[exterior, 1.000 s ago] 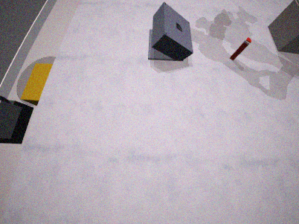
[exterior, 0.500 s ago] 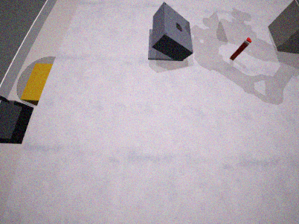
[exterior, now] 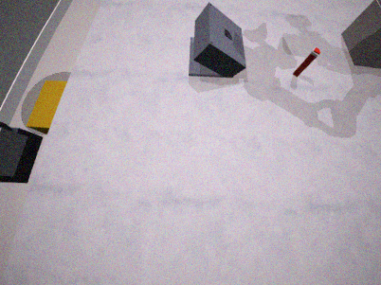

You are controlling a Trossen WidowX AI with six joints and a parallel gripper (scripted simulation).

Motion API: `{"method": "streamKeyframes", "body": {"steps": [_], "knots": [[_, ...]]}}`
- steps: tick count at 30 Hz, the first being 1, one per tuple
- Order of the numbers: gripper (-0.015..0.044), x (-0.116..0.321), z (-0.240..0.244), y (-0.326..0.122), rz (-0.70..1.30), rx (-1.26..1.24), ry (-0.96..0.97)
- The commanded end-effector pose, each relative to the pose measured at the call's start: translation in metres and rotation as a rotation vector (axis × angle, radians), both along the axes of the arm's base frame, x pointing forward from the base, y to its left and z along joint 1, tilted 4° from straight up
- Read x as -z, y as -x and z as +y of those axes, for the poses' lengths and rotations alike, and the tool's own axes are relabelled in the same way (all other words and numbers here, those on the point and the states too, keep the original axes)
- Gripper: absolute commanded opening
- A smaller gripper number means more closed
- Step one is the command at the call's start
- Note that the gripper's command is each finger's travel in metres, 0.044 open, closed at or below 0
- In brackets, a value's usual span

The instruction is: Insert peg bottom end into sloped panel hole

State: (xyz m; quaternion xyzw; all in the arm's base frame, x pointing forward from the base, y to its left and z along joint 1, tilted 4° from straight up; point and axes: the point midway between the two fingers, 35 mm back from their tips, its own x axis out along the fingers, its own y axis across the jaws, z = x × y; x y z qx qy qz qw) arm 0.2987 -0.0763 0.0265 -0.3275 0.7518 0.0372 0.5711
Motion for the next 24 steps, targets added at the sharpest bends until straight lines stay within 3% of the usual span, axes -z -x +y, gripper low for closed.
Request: {"method": "streamKeyframes", "body": {"steps": [1,24], "knots": [[0.044,0.003,0.012,0.001,0.038,-0.102,-0.044],[0.044,0.01,0.084,0.002,0.216,-0.768,-0.267]]}}
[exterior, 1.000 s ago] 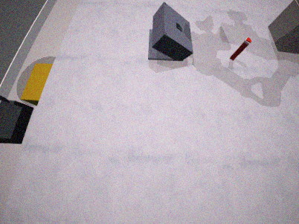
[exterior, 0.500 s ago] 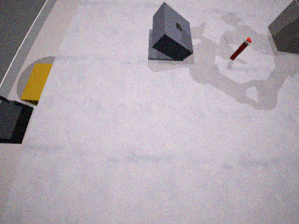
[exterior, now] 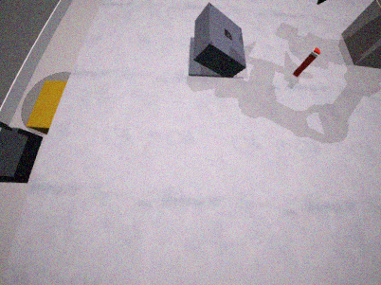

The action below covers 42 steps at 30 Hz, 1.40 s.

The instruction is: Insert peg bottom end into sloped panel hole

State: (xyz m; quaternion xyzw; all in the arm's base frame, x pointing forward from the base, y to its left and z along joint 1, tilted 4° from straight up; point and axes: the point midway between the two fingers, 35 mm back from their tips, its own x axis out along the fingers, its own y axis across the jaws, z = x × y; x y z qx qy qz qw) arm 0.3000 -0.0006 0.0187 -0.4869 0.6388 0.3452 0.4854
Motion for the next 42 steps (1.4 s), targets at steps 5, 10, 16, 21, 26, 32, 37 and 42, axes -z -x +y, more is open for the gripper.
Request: {"method": "streamKeyframes", "body": {"steps": [5,10,16,21,26,32,37,42], "knots": [[0.044,0.003,0.025,0.006,0.052,-0.234,-0.075],[0.044,0.003,0.042,0.009,0.078,-0.389,-0.12],[0.044,0.004,0.062,0.014,0.106,-0.579,-0.172],[0.044,0.004,0.079,0.019,0.125,-0.738,-0.215],[0.044,0.004,0.095,0.025,0.141,-0.897,-0.256],[0.044,0.003,0.114,0.032,0.156,-1.09,-0.304],[0.044,0.003,0.129,0.039,0.163,-1.246,-0.34],[0.044,0.003,0.131,0.039,0.164,-1.267,-0.345]]}}
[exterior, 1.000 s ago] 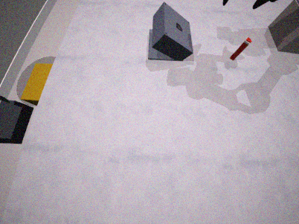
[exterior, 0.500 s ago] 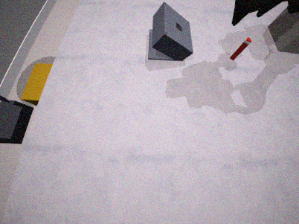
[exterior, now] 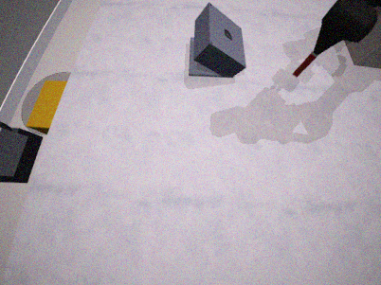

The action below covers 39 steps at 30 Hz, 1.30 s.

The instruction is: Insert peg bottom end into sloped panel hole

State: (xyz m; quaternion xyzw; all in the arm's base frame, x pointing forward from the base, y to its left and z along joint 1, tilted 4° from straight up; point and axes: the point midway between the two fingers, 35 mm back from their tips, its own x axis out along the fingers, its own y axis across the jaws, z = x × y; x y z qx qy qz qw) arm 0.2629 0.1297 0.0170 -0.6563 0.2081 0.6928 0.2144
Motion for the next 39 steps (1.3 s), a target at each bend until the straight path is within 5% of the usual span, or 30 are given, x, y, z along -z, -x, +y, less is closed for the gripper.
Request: {"method": "streamKeyframes", "body": {"steps": [1,39], "knots": [[0.044,0.001,0.001,0.002,0.005,-0.02,-0.008],[0.044,0.06,0.003,0.004,0.005,-0.02,-0.008]]}}
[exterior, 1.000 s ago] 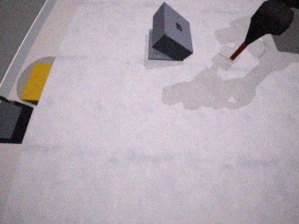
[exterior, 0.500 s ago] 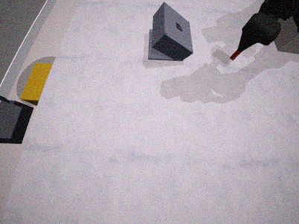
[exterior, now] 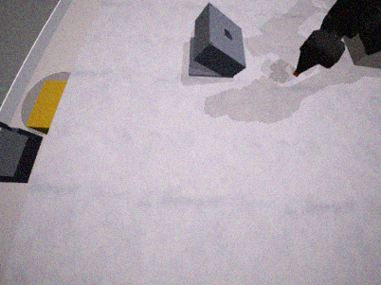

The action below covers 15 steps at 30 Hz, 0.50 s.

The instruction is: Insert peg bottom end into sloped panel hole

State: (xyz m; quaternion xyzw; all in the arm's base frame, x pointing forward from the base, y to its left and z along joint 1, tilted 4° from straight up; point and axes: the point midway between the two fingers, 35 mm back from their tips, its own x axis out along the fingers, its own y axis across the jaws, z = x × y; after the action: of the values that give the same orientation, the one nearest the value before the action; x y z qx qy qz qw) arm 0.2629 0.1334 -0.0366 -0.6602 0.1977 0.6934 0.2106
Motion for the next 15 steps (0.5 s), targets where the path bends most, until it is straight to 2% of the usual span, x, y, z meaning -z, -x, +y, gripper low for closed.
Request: {"method": "streamKeyframes", "body": {"steps": [1,8,15], "knots": [[0.044,0.0084,-0.001,0.0047,0.013,0.0,0.001],[0.044,0.0106,-0.0011,0.005,0.013,0.0,0.001],[0.0256,0.0084,-0.0007,0.0022,0.005,-0.001,0.002]]}}
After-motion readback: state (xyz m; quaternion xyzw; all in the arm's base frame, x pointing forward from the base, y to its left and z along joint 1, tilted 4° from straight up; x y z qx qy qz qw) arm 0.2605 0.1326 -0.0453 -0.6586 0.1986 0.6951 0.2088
